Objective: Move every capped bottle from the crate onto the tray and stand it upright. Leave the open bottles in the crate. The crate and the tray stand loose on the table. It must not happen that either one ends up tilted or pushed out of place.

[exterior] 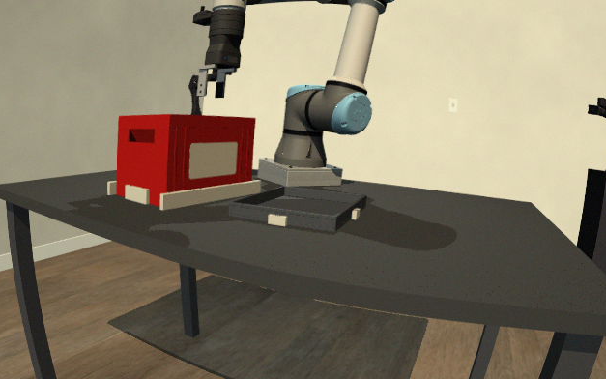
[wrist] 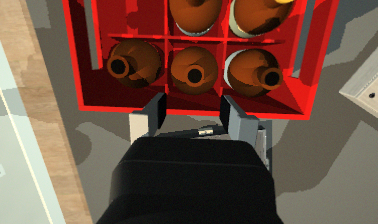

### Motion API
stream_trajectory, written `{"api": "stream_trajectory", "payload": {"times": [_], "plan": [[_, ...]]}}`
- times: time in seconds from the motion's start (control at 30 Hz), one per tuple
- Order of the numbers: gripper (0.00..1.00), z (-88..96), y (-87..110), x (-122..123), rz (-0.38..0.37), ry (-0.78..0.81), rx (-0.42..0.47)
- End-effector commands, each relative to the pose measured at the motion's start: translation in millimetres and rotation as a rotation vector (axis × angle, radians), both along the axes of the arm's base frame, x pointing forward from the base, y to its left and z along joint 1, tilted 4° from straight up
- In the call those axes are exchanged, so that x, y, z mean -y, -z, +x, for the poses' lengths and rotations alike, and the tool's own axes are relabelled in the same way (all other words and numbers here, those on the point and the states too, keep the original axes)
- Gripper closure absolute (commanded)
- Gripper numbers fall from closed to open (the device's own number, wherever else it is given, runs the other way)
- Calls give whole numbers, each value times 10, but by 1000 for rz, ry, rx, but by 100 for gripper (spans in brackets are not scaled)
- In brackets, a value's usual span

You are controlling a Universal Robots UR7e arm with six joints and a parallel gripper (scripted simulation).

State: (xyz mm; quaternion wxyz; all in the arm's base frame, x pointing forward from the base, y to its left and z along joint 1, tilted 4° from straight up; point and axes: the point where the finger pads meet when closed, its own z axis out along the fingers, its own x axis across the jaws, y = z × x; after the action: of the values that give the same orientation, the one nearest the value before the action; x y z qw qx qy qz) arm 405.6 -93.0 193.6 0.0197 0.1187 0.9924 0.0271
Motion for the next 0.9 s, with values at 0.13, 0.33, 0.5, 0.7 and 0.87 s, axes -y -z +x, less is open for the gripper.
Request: {"api": "stream_trajectory", "payload": {"times": [0.13, 0.33, 0.5, 0.7, 0.87], "plan": [[0, 2, -4, -4, -1, 0, 1], [0, 2, -4, -4, -1, 0, 1], [0, 2, -4, -4, -1, 0, 1], [0, 0, -4, -12, -1, -1, 1], [0, 0, -4, -12, -1, -1, 1]]}}
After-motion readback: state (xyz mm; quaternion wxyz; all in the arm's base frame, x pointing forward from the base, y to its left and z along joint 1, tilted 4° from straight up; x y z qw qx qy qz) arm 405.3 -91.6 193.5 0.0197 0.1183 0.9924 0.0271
